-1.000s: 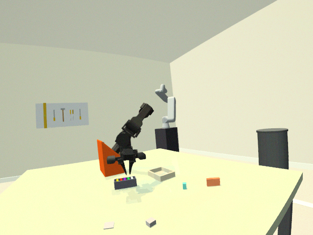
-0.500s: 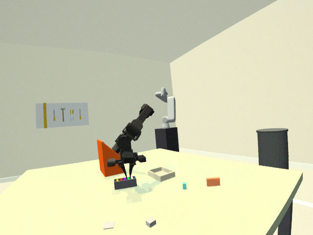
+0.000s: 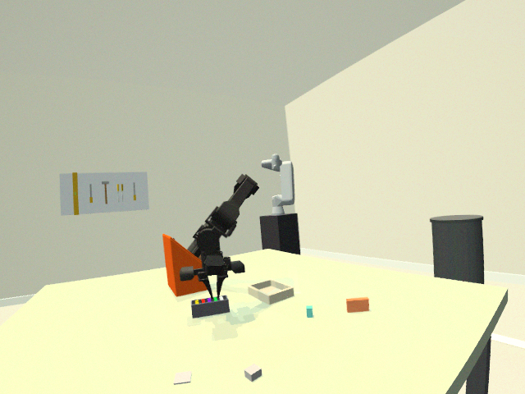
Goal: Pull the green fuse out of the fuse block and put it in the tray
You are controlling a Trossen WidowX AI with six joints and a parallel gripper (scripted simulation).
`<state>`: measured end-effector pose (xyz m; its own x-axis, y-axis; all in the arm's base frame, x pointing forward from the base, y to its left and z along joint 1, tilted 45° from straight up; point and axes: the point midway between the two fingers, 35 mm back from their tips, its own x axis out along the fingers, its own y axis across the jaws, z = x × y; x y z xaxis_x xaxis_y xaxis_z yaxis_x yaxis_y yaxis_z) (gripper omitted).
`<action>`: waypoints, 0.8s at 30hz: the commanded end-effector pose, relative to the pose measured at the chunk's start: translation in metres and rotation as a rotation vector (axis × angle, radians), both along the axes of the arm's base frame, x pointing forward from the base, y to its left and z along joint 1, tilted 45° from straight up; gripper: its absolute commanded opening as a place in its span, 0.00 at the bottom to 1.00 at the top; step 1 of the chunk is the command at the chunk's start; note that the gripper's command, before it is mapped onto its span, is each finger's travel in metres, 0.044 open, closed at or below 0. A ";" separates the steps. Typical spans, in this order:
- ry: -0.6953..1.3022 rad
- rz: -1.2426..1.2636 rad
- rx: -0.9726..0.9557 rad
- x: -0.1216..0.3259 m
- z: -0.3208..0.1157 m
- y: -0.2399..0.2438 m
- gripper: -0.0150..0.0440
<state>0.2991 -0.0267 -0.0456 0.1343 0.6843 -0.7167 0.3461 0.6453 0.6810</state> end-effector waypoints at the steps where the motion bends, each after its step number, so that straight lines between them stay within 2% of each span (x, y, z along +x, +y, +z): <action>1: 0.005 -0.003 0.005 0.000 -0.002 0.003 0.37; 14: 0.005 -0.003 0.005 0.001 -0.006 0.007 0.37; 24: 0.000 0.001 0.000 0.001 -0.006 0.006 0.26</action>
